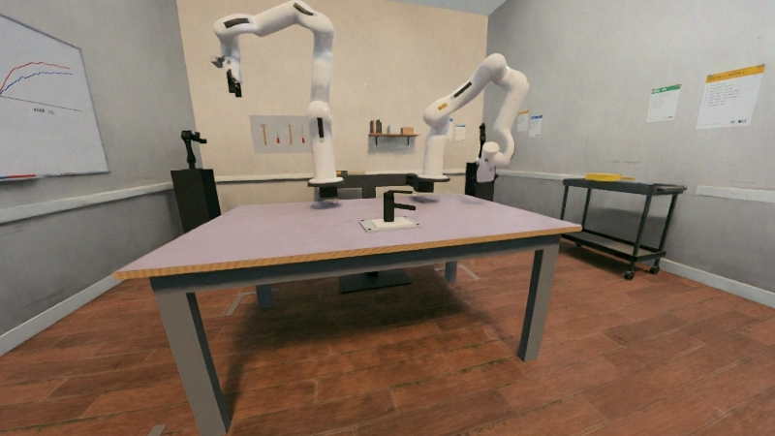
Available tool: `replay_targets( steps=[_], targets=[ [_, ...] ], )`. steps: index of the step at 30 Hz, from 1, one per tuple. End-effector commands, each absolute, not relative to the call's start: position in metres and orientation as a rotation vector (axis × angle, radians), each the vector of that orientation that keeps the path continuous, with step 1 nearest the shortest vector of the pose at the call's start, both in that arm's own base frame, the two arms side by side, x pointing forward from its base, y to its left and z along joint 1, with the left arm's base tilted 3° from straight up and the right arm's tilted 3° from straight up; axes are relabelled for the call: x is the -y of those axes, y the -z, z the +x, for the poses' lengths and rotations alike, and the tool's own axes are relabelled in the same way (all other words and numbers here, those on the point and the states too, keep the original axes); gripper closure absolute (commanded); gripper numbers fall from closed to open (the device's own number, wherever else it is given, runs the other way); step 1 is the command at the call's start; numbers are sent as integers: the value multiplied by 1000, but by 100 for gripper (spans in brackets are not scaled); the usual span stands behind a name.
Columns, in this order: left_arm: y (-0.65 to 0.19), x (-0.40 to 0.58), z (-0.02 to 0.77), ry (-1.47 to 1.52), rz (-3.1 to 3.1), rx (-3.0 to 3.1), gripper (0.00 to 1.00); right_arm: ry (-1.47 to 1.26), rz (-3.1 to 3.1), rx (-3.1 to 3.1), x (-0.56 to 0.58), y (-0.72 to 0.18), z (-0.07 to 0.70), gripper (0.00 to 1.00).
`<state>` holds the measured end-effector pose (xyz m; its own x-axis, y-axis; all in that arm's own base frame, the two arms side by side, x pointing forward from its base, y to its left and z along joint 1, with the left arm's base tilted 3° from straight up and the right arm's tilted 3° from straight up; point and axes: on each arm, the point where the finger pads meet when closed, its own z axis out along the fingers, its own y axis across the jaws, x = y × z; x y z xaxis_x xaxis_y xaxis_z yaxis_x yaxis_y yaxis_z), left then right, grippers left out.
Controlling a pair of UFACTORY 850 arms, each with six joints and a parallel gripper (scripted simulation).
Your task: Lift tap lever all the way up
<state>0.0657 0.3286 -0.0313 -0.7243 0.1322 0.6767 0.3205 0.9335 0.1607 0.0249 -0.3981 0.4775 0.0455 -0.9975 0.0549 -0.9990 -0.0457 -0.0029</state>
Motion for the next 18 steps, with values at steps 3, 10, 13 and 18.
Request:
replay_targets(
  steps=[3, 10, 13, 18],
  targets=[
    [31, -329, 66, 349, -319, 2380, 0, -52, 2232, 2165, 391, -482, 14, 0],
    [31, -329, 66, 349, -319, 2380, 0, -46, 2228, 2174, 387, -484, 10, 0],
    [31, -329, 66, 349, -319, 2380, 0, -46, 2227, 2174, 387, -484, 9, 0],
    [31, -329, 67, 351, -316, 2380, 0, -46, 2227, 2174, 387, -484, 9, 0]
  ],
)
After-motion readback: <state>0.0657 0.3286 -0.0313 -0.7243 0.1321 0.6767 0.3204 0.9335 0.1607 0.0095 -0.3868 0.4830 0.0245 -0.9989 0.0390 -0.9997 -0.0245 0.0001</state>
